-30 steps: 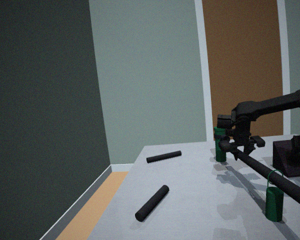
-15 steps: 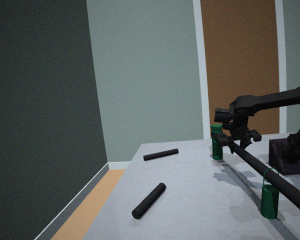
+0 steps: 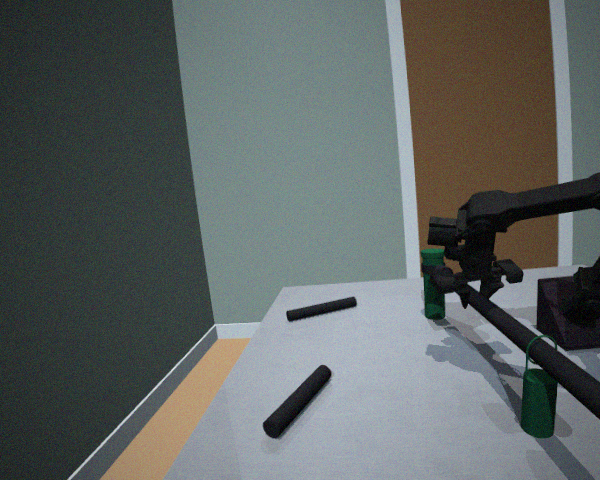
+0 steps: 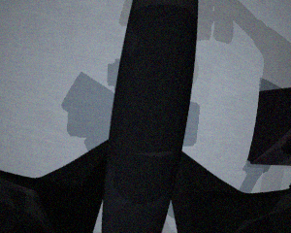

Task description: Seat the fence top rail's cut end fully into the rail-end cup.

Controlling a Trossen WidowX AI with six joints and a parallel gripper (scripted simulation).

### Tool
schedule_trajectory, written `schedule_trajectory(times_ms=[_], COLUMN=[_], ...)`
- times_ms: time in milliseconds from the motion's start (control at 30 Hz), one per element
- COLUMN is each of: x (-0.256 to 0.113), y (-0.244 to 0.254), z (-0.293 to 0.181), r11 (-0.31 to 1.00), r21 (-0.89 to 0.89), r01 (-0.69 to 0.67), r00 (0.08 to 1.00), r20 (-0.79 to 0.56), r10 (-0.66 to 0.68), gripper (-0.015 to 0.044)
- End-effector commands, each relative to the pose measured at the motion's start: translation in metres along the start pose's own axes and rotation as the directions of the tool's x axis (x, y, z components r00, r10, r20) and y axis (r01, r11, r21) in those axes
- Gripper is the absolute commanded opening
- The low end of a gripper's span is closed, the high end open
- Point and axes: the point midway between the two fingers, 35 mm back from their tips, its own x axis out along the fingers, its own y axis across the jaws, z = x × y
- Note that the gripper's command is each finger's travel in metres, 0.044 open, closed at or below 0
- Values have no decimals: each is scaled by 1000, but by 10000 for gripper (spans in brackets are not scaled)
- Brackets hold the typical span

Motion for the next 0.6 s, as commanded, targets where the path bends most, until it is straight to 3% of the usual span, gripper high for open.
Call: schedule_trajectory(times_ms=[0, 567], x=[-6, -10], y=[5, 7], z=[3, 10], r11=[1000, 1000], r21=[-4, -4], r01=[-15, -15], r00=[1000, 1000], r20=[8, 8], r10=[15, 15], gripper=[0, 0])
